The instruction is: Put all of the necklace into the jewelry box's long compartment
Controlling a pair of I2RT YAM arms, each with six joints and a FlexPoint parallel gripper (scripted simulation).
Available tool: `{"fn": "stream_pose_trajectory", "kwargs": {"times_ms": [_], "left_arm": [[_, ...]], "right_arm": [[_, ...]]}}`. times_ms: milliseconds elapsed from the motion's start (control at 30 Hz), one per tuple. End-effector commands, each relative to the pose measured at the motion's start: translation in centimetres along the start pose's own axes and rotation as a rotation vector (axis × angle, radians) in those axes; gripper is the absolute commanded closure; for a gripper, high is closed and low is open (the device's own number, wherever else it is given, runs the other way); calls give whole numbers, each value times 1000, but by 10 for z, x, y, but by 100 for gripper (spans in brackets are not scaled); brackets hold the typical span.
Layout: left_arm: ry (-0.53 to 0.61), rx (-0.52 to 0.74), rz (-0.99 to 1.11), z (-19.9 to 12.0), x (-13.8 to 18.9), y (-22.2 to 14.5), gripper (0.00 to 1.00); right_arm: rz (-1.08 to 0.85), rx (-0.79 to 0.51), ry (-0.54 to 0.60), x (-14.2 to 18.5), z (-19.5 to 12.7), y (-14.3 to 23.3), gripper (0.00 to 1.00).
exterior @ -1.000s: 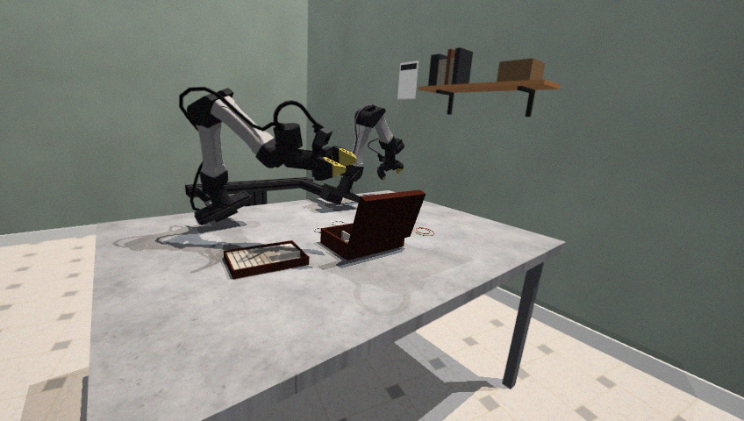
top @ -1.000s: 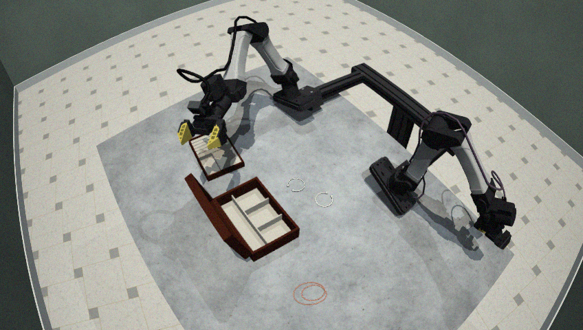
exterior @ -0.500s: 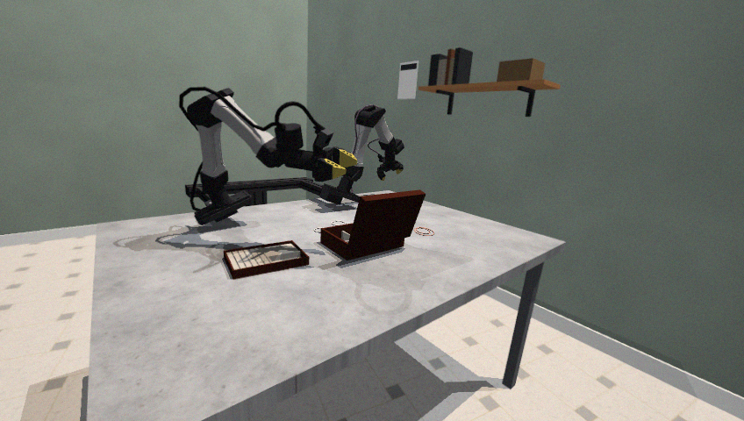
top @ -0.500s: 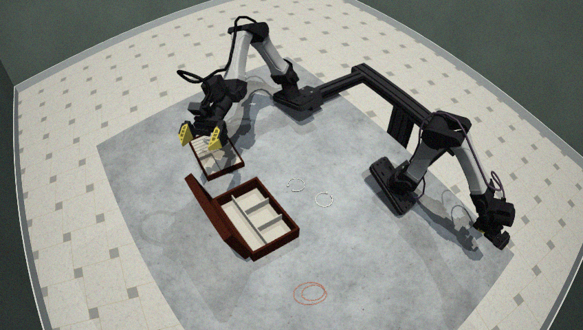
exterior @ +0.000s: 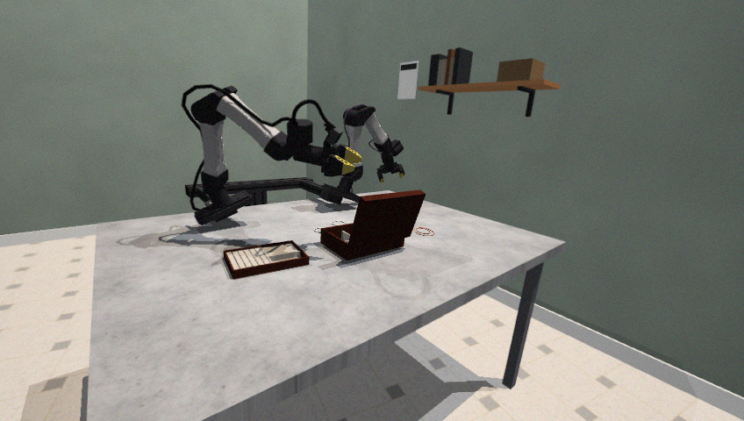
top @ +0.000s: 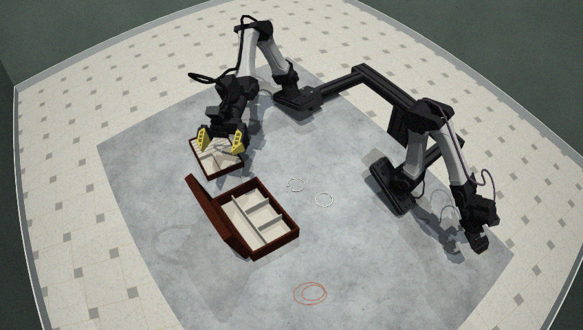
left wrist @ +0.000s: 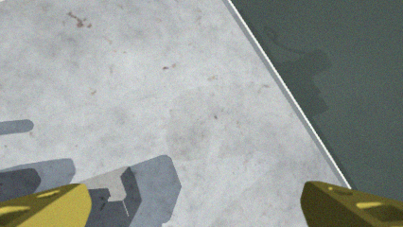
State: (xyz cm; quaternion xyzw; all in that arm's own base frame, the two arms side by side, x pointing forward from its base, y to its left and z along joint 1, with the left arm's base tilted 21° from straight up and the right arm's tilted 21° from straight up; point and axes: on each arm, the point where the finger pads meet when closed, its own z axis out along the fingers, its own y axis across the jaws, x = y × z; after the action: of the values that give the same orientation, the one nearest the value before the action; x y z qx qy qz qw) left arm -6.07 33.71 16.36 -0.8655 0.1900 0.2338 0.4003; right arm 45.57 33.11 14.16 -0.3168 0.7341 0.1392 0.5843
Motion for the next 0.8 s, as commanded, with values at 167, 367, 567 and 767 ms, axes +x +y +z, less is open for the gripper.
{"fn": "stream_pose_trajectory", "kwargs": {"times_ms": [167, 367, 567, 767], "left_arm": [[28, 135, 379, -58, 67, 1, 0], [47, 199, 514, -78, 97, -2, 0], [89, 315, 703, -109, 143, -13, 0], [160, 455, 949, -146, 201, -27, 0]], "right_arm": [[-14, -42, 34, -12, -12, 46, 0], [-25, -62, 62, -8, -16, 64, 0], [-45, -90, 93, -7, -22, 91, 0], [-70, -118, 135, 1, -31, 118, 0]]}}
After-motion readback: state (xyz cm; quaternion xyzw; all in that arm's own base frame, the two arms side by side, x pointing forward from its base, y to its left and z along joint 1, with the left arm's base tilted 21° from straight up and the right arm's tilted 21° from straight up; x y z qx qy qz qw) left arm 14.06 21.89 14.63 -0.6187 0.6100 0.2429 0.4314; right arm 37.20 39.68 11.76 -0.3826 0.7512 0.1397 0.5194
